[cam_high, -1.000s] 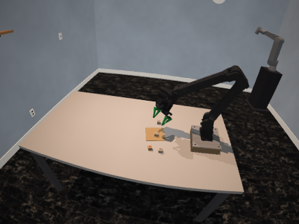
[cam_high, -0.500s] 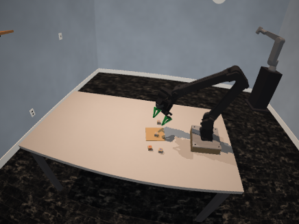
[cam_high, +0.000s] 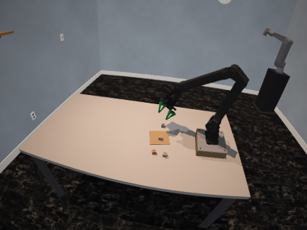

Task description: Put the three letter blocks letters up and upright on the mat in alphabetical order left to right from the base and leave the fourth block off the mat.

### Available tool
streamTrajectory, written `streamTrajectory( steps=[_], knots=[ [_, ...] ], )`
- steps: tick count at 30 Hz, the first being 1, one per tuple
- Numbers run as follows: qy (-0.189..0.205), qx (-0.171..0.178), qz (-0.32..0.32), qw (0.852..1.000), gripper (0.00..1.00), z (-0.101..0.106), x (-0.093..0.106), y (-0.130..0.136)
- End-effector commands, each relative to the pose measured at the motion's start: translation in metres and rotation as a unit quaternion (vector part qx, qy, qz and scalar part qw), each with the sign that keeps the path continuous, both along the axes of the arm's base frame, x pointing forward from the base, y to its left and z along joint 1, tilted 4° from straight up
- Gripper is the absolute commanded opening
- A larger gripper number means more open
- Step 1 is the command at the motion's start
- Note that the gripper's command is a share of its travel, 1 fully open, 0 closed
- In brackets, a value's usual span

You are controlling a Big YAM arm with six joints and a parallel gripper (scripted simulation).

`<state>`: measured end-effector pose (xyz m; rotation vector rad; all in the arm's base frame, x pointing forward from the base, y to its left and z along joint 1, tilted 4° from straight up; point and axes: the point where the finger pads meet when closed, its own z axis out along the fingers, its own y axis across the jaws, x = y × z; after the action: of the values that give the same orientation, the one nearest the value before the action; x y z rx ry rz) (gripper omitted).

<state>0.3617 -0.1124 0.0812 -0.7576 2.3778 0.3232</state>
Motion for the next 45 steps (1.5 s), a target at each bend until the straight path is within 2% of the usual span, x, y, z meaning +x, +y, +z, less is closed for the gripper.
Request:
streamTrajectory(
  steps=[1, 2, 3, 6, 8, 9, 10, 11, 13, 18, 45],
  knots=[
    [-0.02, -0.015, 0.045, 0.999, 1.0, 0.011, 0.011, -0.023],
    [-0.021, -0.014, 0.045, 0.999, 1.0, 0.008, 0.007, -0.041],
    [-0.021, -0.014, 0.045, 0.999, 1.0, 0.008, 0.007, -0.041],
    [-0.023, -0.012, 0.043, 0.999, 1.0, 0.005, -0.001, -0.067],
    [-0.023, -0.012, 0.043, 0.999, 1.0, 0.004, -0.001, -0.068],
    [-0.023, -0.012, 0.054, 0.998, 1.0, 0.004, 0.003, -0.06],
    [-0.016, -0.005, 0.055, 0.998, 1.0, -0.002, -0.004, -0.053],
    [-0.019, -0.007, 0.055, 0.998, 1.0, 0.001, -0.01, -0.048],
    [-0.022, -0.011, 0.055, 0.998, 1.0, 0.004, -0.006, -0.052],
    [-0.014, -0.005, 0.047, 0.999, 1.0, -0.003, -0.009, -0.057],
    [-0.013, -0.004, 0.046, 0.999, 1.0, -0.003, -0.009, -0.057]
  ],
)
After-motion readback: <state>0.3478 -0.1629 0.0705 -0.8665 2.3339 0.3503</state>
